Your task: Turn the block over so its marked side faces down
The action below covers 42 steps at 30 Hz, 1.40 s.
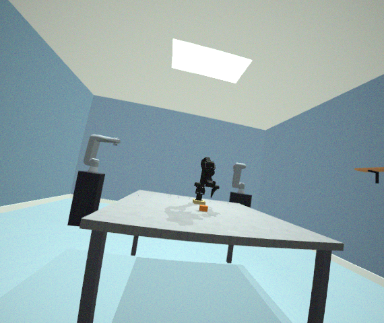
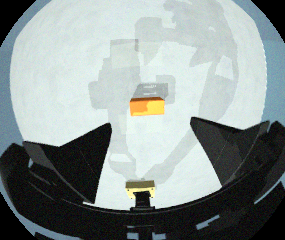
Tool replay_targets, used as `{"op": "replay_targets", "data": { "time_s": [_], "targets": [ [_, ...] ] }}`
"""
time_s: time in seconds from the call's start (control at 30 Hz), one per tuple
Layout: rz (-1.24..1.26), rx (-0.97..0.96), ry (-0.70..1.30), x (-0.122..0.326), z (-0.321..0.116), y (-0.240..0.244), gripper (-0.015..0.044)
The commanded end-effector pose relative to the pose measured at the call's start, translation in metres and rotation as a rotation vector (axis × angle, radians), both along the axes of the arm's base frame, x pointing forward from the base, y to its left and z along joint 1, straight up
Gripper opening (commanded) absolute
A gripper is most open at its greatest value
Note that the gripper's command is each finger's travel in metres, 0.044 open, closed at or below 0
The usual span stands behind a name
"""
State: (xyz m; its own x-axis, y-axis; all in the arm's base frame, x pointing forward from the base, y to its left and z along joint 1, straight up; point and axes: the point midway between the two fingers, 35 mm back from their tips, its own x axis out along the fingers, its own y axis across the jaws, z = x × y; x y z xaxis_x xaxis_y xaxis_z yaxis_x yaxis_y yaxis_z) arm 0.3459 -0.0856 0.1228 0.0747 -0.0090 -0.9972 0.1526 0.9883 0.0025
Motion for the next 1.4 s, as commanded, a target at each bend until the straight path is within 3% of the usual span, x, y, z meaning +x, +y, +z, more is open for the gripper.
{"op": "replay_targets", "data": {
  "time_s": [0.0,0.2,1.37],
  "targets": [
    [-0.004,0.002,0.035,-0.001,-0.002,0.0,0.044],
    [-0.004,0.002,0.035,0.001,-0.035,0.0,0.044],
    [-0.004,0.002,0.035,0.002,-0.084,-0.001,0.044]
  ]
}}
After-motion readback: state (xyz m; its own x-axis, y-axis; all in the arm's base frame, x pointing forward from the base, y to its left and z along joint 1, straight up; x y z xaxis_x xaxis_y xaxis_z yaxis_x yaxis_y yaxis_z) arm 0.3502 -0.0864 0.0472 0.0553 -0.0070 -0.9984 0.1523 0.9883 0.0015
